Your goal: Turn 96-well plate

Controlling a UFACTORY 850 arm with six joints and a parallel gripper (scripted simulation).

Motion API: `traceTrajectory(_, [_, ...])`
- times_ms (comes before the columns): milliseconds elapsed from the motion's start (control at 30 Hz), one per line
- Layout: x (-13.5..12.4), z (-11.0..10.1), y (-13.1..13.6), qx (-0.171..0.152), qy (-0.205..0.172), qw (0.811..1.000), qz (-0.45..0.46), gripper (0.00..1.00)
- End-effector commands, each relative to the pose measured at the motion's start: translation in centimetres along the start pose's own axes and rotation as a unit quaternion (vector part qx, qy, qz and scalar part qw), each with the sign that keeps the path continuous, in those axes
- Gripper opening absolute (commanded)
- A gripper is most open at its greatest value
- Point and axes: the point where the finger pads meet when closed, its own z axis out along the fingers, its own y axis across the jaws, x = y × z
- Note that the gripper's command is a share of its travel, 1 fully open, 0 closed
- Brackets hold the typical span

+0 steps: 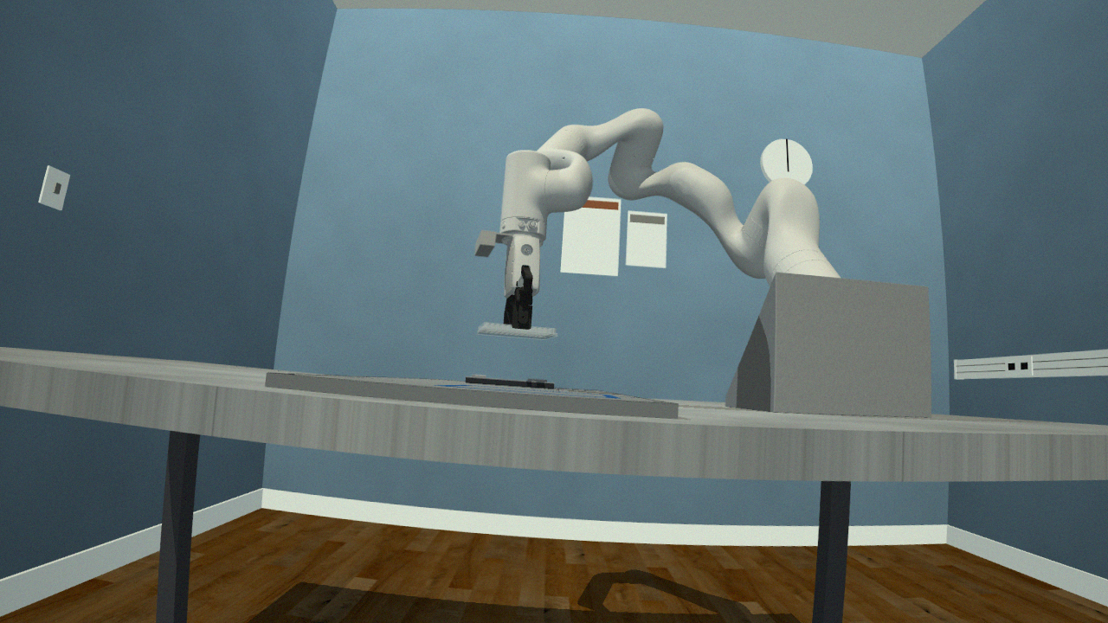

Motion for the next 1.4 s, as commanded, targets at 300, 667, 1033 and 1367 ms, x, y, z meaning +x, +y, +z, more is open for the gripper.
traceTrajectory(300, [-0.3, -0.2, 3.9, -0.003, 0.005, 0.999, 0.045, 0.0])
traceTrajectory(667, [-0.6, -0.3, 6.9, -0.003, 0.005, 0.999, 0.045, 0.0])
traceTrajectory(1033, [-1.0, -0.4, 10.6, -0.003, 0.005, 0.999, 0.045, 0.0])
traceTrajectory(1367, [-1.0, -0.4, 10.7, -0.003, 0.005, 0.999, 0.045, 0.0])
